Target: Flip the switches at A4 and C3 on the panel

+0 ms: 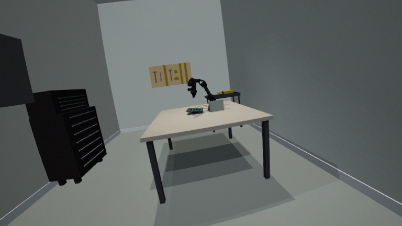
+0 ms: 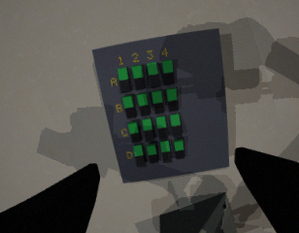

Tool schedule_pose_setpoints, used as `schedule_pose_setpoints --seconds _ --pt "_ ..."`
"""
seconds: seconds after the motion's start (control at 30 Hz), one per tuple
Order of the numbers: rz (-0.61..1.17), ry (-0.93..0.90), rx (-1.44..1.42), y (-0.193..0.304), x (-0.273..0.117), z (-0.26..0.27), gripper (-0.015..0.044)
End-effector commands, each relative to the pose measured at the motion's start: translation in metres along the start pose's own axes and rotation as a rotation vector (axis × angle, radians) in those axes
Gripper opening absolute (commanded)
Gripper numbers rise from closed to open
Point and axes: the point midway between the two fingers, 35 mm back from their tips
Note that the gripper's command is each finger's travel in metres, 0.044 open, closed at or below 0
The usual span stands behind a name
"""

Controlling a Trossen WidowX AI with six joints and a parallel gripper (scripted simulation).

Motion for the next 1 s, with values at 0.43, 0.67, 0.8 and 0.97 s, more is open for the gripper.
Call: schedule_pose_setpoints --seconds 0.43,0.67,0.8,0.97 --pt "0.017 0.021 -0.055 -0.063 0.102 -0.008 0.0033" --pt "0.039 0.028 -0.055 -0.063 0.134 -0.009 0.0000" --pt "0.039 0.029 -0.055 -0.063 0.139 -0.009 0.0000" --pt "0.039 0.029 -0.055 -0.063 0.145 -0.010 0.0000"
Point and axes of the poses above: the point midway between the two fingers, 35 mm back from their tips, its own x axis out along the fingers, its own z axis across the jaws, y = z × x, and after that the axes turned 13 degrees about x, right-handed
